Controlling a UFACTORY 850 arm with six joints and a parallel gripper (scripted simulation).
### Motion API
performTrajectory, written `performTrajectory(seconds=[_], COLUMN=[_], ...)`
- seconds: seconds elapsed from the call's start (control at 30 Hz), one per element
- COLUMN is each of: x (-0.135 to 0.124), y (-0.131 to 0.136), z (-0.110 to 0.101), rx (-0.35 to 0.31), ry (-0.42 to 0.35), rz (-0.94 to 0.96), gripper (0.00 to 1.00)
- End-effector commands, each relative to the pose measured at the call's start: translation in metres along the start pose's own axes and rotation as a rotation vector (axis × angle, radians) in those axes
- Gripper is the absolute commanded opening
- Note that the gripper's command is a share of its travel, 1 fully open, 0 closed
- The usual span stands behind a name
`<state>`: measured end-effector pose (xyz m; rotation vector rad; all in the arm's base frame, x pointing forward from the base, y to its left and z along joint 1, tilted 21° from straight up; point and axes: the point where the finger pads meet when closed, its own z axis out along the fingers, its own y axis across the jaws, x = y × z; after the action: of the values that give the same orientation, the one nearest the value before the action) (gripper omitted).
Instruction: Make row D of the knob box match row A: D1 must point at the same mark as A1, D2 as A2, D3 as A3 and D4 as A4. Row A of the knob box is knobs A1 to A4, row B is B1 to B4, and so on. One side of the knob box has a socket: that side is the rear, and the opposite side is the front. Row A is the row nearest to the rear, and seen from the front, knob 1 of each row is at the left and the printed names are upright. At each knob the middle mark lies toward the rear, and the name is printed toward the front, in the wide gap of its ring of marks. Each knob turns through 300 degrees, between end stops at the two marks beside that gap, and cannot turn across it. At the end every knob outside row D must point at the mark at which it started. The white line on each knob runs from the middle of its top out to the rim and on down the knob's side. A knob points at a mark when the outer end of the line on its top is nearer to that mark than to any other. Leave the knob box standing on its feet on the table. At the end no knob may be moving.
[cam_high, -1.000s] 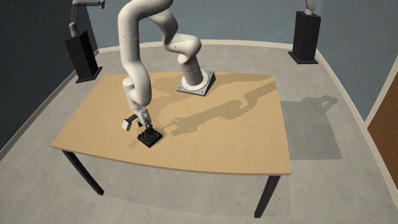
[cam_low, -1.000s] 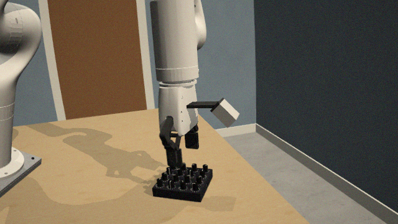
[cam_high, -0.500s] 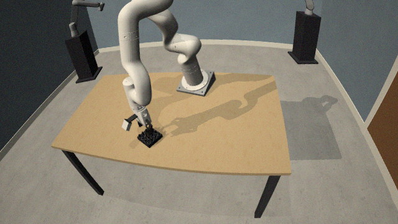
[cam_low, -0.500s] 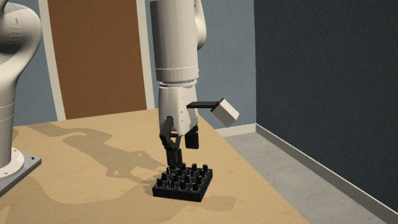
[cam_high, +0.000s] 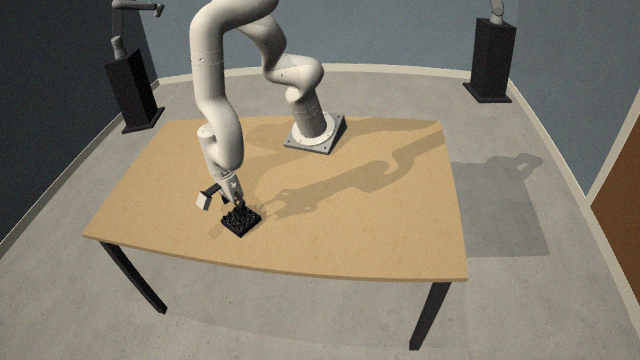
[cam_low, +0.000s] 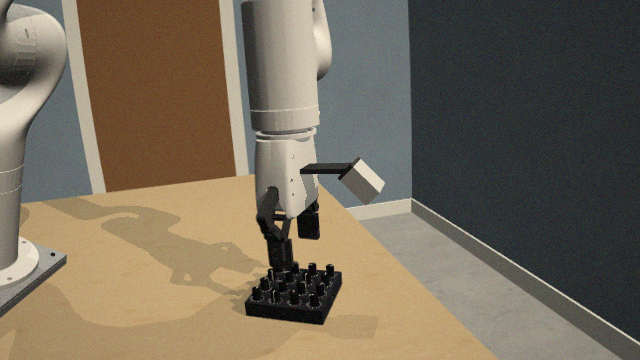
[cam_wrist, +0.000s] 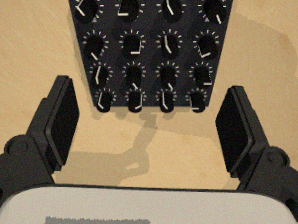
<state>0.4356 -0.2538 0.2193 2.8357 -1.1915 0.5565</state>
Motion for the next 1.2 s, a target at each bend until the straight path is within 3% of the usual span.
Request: performTrajectory(seconds=[0.0, 1.17], x=[0.0, -0.05], y=[0.0, 0.003], z=[-0.001, -0.001], rx=[0.0, -0.001], ry=[0.002, 0.001], rz=[0.0, 0.0], gripper=[1.0, 1.0])
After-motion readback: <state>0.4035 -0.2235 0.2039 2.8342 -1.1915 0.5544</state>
